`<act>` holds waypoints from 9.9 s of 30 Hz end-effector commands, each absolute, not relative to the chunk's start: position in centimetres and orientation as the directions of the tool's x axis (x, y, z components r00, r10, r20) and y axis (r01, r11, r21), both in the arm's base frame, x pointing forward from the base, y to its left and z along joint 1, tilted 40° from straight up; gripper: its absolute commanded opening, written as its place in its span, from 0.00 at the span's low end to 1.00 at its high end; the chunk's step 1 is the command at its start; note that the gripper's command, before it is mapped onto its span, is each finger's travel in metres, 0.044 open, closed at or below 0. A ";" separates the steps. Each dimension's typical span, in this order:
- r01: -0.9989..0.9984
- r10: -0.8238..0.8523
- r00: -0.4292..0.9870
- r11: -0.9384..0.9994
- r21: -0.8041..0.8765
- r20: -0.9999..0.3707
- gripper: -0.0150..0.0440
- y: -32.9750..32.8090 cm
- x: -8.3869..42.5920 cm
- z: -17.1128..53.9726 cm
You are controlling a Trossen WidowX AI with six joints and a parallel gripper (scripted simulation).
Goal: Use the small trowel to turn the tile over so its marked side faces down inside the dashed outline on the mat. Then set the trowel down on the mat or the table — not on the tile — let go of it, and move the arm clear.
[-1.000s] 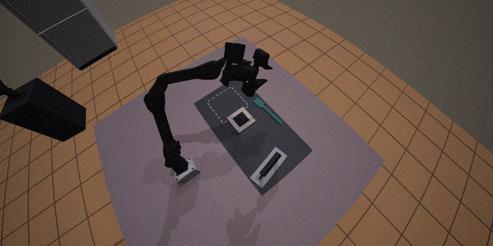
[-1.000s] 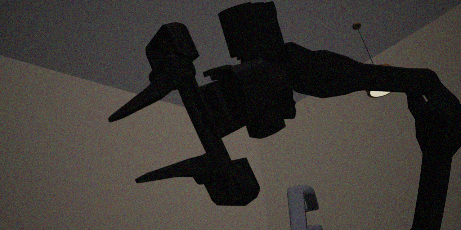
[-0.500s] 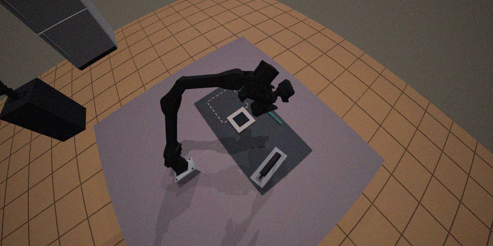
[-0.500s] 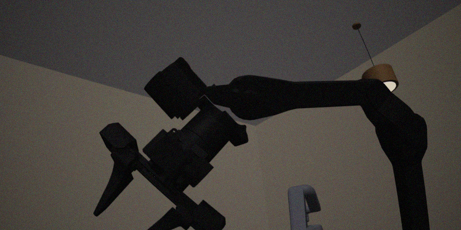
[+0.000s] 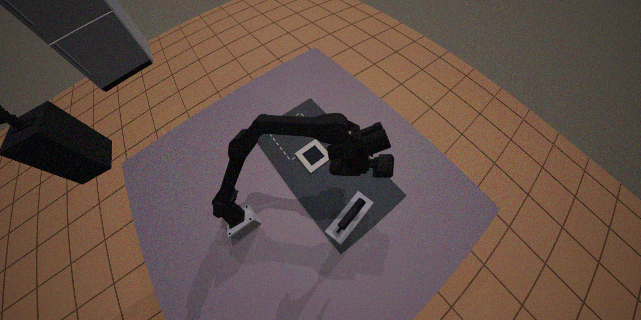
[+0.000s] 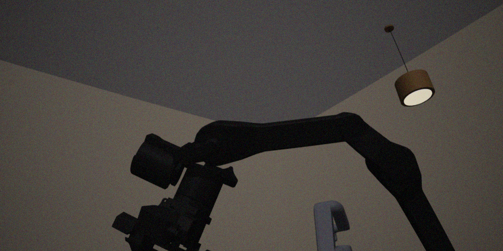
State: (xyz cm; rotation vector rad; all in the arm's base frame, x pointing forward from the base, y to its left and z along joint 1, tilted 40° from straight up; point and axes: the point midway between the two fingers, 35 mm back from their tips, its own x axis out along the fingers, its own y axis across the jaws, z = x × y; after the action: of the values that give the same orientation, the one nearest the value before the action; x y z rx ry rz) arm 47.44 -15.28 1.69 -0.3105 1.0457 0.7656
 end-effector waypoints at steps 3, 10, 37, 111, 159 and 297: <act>-0.603 0.476 0.143 0.737 0.305 -0.868 0.71 -16.5 44.7 -1.8; -0.468 0.555 0.002 0.736 0.490 -0.832 0.71 -17.2 41.5 -4.9; -0.341 0.623 -0.096 0.712 0.614 -0.776 0.71 -16.1 38.8 -8.8; -0.958 0.624 -0.096 0.155 0.243 -0.775 0.47 -14.7 38.6 -10.3; -0.969 0.626 -0.082 0.133 0.210 -0.776 0.76 -17.9 38.8 -6.2; 0.695 0.294 0.670 -0.572 0.436 -0.682 0.76 -12.4 37.5 -10.8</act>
State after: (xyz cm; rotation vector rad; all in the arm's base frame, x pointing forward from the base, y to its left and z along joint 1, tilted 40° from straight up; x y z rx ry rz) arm 37.11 -12.61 -10.30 2.1686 0.7601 -0.7204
